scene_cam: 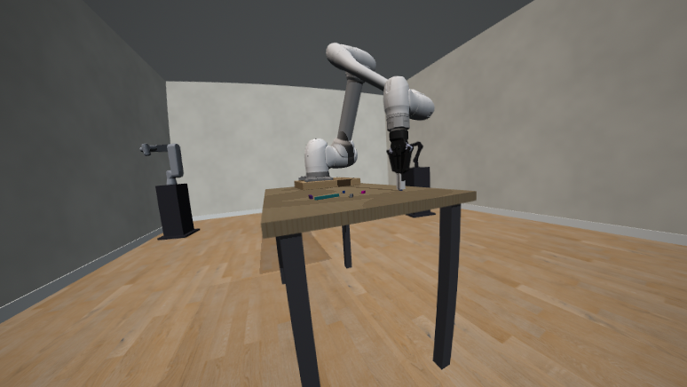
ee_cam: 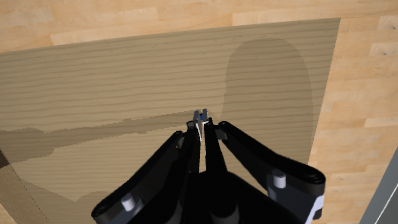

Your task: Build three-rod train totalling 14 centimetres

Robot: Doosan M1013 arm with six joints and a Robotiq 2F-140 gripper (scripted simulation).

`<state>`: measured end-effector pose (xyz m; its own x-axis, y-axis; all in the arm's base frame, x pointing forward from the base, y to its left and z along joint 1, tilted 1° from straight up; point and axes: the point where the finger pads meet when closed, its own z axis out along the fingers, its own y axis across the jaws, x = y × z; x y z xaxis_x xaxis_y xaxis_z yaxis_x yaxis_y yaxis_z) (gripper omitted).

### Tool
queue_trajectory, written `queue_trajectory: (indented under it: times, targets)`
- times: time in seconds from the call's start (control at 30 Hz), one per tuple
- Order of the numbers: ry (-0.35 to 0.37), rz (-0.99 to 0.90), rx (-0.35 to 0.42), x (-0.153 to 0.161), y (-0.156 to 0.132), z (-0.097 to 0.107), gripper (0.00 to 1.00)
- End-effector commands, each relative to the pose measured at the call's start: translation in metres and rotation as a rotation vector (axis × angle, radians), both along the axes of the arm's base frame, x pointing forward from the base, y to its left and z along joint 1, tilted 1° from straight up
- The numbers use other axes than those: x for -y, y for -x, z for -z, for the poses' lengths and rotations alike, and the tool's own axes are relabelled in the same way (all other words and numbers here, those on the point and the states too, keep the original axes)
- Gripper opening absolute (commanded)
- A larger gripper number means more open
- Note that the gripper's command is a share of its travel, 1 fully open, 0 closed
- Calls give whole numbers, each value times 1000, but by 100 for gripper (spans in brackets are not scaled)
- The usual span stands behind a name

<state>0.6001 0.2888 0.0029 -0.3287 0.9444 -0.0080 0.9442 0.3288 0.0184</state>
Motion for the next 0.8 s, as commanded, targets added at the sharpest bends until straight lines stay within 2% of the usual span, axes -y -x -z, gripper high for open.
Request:
queue_trajectory:
  times: [0.0,0.4,0.53,0.77]
  targets:
    - [-1,4,-5,-1,3,5,3]
    - [-1,4,-5,-1,3,5,3]
    - [-1,4,-5,-1,3,5,8]
    - [-1,4,-5,-1,3,5,10]
